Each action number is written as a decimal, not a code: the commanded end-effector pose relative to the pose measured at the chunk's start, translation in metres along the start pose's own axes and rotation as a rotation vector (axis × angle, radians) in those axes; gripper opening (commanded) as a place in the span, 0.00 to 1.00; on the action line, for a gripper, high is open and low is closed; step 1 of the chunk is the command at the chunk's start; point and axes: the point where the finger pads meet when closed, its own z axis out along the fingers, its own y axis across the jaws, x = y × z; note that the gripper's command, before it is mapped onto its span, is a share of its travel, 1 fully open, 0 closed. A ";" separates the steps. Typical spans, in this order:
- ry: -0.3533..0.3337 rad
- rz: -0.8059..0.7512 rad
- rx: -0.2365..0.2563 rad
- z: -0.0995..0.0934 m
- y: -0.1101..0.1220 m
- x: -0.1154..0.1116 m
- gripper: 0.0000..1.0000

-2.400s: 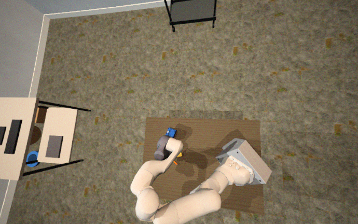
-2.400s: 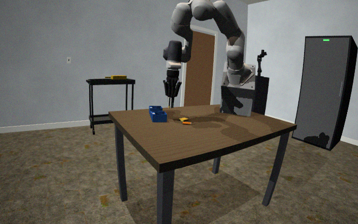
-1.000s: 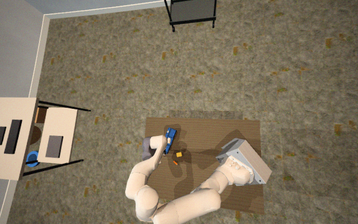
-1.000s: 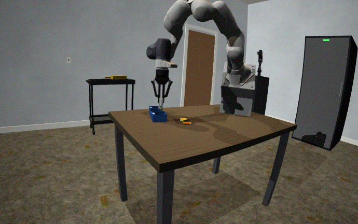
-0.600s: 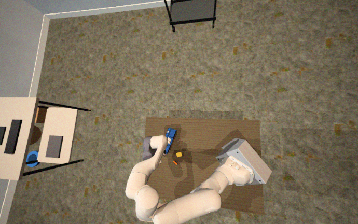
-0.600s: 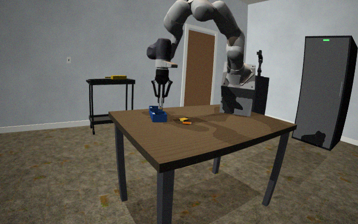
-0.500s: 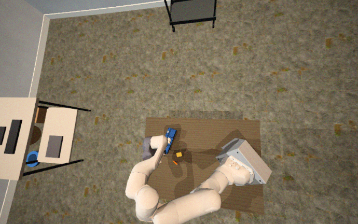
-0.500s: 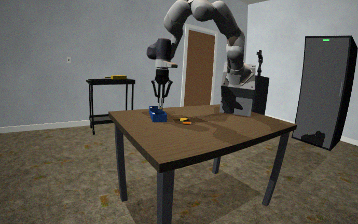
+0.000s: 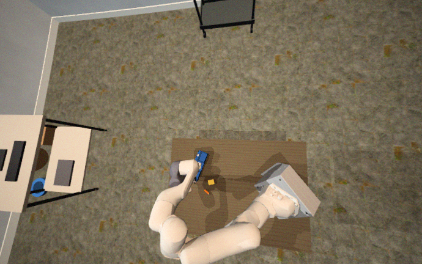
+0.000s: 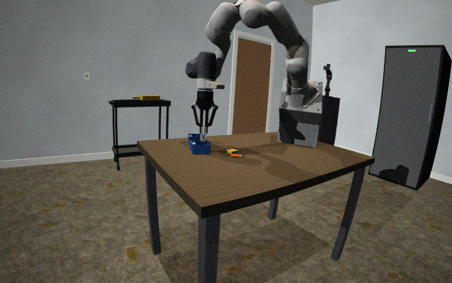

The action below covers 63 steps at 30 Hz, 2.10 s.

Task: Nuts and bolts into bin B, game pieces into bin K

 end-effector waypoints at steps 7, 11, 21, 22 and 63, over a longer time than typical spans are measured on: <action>-0.004 -0.016 -0.008 0.017 0.003 0.000 0.06; -0.004 -0.016 -0.008 0.025 0.003 0.000 0.06; -0.004 -0.016 -0.008 0.037 0.004 -0.001 0.06; -0.004 -0.016 -0.008 0.037 0.005 -0.001 0.06; -0.004 -0.016 -0.008 0.023 0.005 0.000 0.18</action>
